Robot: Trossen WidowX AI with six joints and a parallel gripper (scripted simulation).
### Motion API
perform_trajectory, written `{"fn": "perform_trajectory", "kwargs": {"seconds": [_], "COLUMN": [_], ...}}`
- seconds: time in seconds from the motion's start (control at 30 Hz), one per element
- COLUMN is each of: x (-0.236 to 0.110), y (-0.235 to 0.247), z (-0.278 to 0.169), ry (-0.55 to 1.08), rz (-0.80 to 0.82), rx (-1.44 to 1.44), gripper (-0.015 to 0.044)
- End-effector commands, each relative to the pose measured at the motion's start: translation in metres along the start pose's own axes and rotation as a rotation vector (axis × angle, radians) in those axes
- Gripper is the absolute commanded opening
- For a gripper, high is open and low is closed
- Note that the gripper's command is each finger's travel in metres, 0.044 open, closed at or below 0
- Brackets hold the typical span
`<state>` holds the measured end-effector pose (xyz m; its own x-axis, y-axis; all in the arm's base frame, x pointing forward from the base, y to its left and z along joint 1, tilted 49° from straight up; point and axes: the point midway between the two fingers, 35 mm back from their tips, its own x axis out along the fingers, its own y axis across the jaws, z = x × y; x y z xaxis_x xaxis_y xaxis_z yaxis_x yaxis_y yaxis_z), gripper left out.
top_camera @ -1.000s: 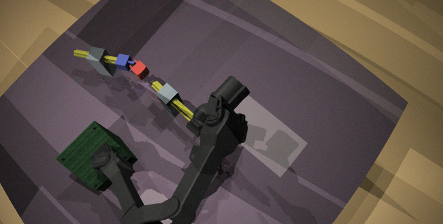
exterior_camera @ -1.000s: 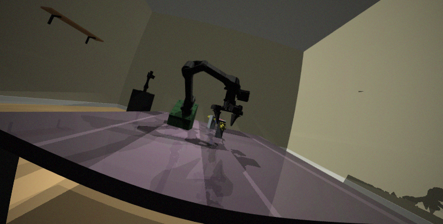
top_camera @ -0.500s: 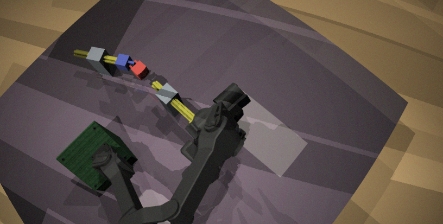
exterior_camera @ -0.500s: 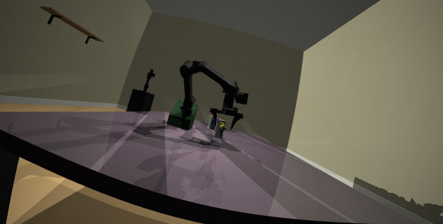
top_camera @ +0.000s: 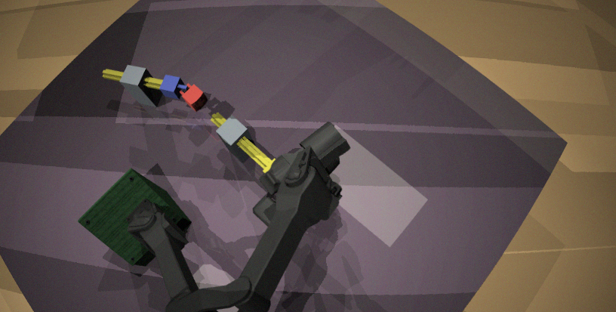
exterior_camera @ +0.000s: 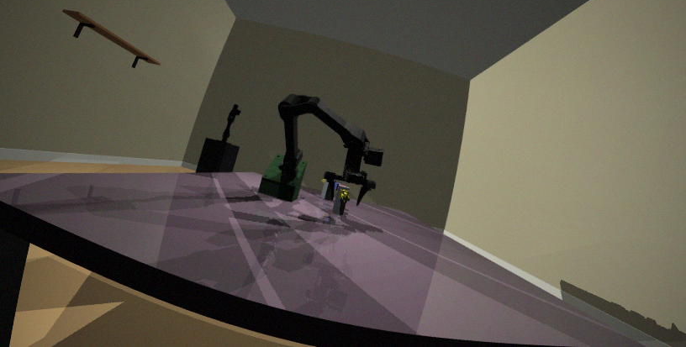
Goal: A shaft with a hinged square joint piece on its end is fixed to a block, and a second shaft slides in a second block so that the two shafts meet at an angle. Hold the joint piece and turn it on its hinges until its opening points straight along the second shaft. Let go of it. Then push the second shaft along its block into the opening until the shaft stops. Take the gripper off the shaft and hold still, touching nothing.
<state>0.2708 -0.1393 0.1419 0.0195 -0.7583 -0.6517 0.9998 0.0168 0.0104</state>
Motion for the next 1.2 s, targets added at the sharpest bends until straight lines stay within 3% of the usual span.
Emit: {"fn": "perform_trajectory", "kwargs": {"seconds": [0.0,0.17,0.6,1.0,1.03,1.17], "x": [0.0077,0.0133,0.0133,0.0133,0.0133,0.0133], "y": [-0.0011,-0.0014,-0.0014,-0.0014,-0.0014,-0.0014], "z": [-0.0008,-0.0006,-0.0006,-0.0006,-0.0006,-0.0006], "ry": [0.001,0.0,0.0,0.0,0.0,0.0], "rz": [-0.004,-0.004,-0.004,-0.004,-0.004,-0.004], "rx": [-0.004,-0.004,-0.004,-0.004,-0.004,-0.004], "gripper": [0.044,0.044,0.0102,0.0102,0.0076,0.0067]}}
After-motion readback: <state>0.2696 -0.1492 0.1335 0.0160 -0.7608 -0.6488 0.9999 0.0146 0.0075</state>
